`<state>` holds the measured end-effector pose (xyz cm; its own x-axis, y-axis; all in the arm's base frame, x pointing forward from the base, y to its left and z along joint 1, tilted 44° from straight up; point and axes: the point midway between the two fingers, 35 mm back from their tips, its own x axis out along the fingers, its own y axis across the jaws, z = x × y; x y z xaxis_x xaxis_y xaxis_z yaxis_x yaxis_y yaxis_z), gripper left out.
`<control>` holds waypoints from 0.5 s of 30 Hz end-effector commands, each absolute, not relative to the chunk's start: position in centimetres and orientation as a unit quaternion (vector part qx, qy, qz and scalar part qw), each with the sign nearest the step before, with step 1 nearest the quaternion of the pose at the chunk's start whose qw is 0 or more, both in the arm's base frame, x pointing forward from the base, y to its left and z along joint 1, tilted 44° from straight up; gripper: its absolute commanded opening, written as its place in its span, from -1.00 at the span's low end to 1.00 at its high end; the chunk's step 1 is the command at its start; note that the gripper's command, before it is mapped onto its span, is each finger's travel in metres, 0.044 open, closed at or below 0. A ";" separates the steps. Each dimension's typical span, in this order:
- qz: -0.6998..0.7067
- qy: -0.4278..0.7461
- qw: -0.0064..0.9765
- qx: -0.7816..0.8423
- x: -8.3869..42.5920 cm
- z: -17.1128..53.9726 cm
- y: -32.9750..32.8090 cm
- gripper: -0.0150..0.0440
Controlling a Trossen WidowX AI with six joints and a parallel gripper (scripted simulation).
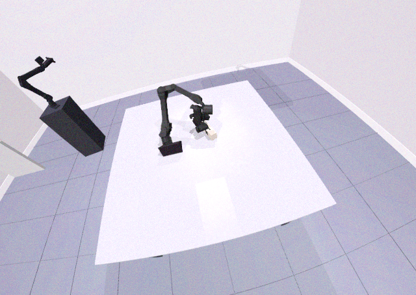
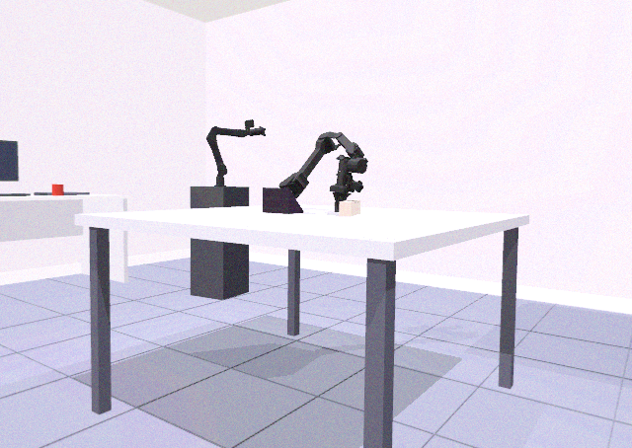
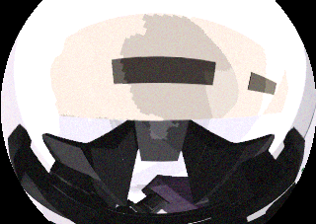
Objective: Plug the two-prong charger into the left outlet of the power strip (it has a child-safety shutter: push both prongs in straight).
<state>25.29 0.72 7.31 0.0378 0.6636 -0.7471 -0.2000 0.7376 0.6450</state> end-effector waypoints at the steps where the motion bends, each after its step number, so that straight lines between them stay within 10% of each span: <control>1: 0.312 0.608 0.706 0.186 26.0 7.9 0.5 -0.49; 15: 0.312 0.608 0.706 0.186 26.0 7.8 0.6 -0.49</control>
